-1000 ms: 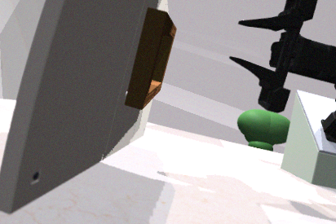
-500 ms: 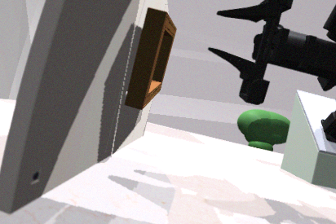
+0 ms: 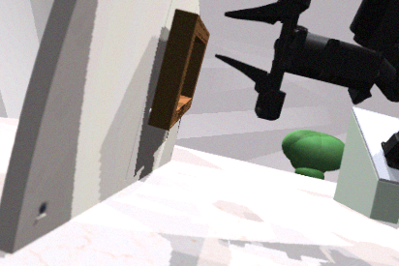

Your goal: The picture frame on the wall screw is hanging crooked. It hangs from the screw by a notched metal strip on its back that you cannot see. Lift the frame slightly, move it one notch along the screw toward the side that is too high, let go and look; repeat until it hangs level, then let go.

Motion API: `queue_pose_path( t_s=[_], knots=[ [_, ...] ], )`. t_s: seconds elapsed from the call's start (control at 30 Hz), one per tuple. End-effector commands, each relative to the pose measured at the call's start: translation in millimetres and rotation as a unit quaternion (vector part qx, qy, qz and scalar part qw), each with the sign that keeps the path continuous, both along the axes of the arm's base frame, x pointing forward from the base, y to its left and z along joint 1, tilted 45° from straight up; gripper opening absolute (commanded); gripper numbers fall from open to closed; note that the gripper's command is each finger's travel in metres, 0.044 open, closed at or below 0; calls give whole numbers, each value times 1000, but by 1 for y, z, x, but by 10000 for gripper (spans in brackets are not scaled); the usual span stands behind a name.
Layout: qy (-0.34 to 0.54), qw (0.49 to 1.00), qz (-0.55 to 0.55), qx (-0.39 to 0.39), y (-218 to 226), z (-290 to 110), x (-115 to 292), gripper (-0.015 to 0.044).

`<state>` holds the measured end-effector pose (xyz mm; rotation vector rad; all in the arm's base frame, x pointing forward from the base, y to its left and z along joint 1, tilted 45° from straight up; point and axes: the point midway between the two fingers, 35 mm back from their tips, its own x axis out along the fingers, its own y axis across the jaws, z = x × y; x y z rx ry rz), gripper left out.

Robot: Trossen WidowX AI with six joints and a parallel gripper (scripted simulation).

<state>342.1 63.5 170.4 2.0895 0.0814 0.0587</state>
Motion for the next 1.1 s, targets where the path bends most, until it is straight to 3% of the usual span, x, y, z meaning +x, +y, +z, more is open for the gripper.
queue_pose_path(
  t_s=[0.0,1.07],
  knots=[
    [1,1000,3,2,1,-1,1,260],
    [0,1000,3,2,4,0,37,260]
  ],
)
